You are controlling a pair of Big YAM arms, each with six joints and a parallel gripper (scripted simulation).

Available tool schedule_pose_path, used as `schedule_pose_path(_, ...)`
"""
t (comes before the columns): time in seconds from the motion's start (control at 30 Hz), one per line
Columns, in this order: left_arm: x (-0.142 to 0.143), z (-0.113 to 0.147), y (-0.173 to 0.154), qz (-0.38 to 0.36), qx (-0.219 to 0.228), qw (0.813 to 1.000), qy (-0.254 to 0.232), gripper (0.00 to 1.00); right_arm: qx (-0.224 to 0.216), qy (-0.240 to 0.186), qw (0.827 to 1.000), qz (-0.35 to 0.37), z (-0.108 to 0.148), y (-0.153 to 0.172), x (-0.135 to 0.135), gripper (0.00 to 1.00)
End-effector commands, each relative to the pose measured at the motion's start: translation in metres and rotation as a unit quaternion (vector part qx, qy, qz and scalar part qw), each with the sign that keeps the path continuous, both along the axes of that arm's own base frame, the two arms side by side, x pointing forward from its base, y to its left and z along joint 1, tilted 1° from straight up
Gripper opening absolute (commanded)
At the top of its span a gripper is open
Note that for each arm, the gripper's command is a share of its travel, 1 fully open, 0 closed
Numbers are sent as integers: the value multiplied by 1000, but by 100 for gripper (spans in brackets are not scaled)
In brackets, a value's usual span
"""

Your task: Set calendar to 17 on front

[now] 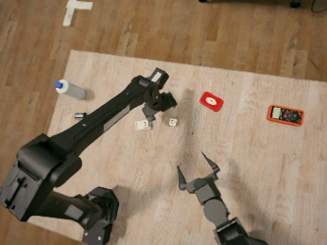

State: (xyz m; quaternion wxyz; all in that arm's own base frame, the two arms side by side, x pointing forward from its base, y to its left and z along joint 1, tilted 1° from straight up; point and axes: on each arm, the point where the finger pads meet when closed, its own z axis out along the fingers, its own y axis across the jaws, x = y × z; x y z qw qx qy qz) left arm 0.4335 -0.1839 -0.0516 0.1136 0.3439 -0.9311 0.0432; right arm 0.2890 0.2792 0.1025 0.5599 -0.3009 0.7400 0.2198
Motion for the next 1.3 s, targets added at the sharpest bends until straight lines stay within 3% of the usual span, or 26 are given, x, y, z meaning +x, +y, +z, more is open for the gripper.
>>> schedule_pose_path(0.0, 15, 15, -1, 35, -6, 999, -23, 100, 4, -10, 1000, 10, 5, 7, -2, 100)
schedule_pose_path(0.07, 8, 5, -2, 23, -2, 1000, -10, 100, 4, -10, 1000, 10, 5, 7, -2, 100)
schedule_pose_path(0.37, 8, 5, -2, 23, -2, 1000, -10, 100, 4, -5, 1000, 3, 4, 3, 0, 100)
schedule_pose_path(0.5, -3, 10, 5, -27, 0, 1000, -13, 55, 4, -5, 1000, 3, 4, 3, 0, 100)
schedule_pose_path(0.73, -17, 13, 47, -193, 54, 979, -23, 53, 4, -5, 1000, 3, 4, 3, 0, 100)
schedule_pose_path(0.8, -17, 13, 47, -193, 54, 979, -23, 53, 4, -5, 1000, 3, 4, 3, 0, 100)
schedule_pose_path(0.83, -9, 18, 44, -216, 55, 974, -36, 53, 4, -5, 1000, 3, 4, 3, 0, 100)
schedule_pose_path(0.93, -26, 16, 61, -290, 63, 955, -23, 53, 4, -5, 1000, 3, 4, 3, 0, 100)
schedule_pose_path(1.27, -32, 20, 75, -476, 48, 877, -50, 53, 4, -5, 1000, 3, 4, 3, 0, 100)
